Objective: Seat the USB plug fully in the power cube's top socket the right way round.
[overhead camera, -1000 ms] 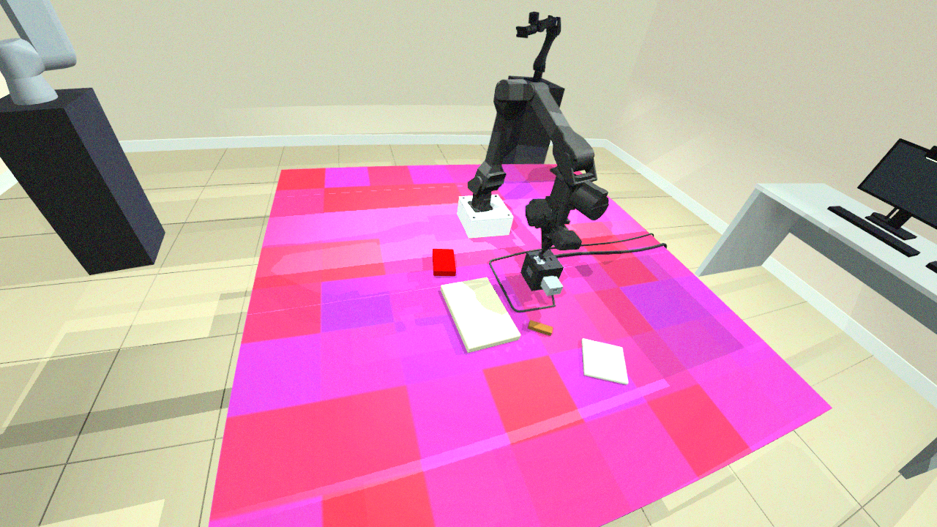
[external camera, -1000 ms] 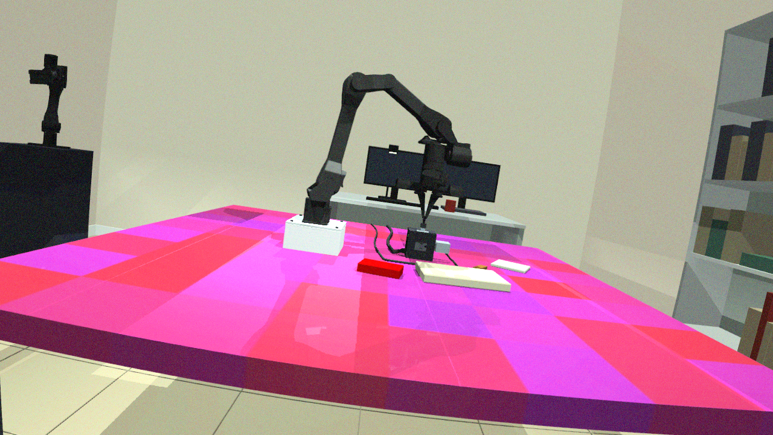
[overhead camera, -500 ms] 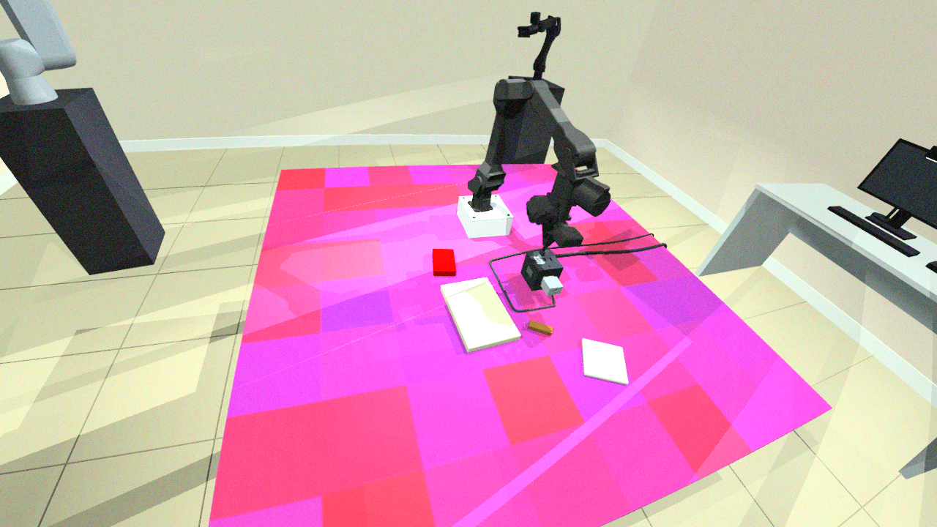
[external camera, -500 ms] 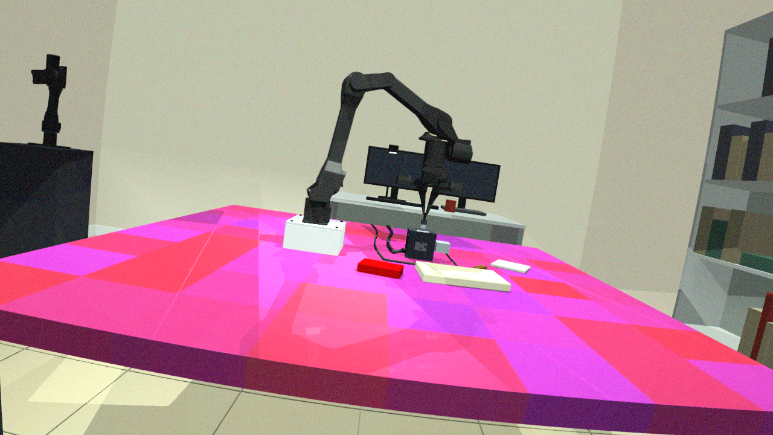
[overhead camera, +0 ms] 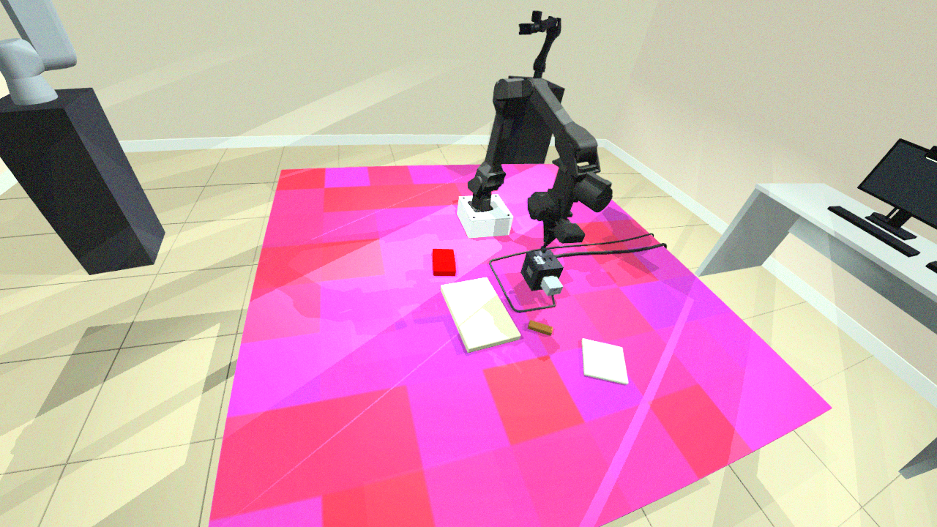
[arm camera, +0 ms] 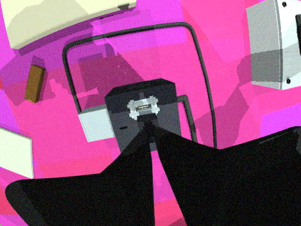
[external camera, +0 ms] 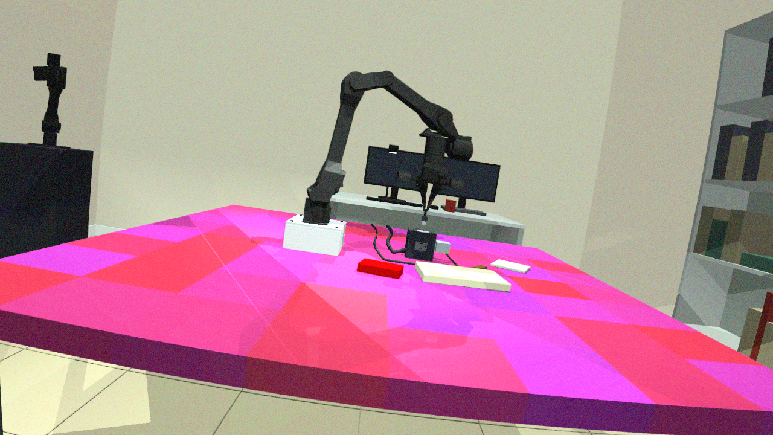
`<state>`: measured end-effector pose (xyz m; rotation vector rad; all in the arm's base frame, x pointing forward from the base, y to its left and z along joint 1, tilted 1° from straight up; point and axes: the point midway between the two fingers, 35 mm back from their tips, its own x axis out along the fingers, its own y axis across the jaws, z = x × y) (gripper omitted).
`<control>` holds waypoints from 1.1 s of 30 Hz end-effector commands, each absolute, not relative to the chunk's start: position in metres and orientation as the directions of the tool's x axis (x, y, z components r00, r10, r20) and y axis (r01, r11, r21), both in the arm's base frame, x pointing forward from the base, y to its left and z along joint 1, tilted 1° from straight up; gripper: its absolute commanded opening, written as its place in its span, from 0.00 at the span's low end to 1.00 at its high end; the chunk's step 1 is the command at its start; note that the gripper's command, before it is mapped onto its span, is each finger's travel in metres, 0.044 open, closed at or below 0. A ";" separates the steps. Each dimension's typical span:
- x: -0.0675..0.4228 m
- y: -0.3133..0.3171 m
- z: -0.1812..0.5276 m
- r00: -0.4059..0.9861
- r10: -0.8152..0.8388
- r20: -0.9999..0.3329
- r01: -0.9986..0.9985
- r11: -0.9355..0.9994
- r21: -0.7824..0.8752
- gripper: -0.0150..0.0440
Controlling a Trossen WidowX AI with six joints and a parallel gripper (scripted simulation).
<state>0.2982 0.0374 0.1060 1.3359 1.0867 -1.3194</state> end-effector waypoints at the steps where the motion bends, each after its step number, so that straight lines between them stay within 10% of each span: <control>1: 0.299 0.038 0.110 0.034 -0.019 -0.999 0.984 -0.173 0.037 0.25; 33: 0.298 0.037 0.108 0.030 -0.020 -0.999 0.855 0.519 0.015 0.25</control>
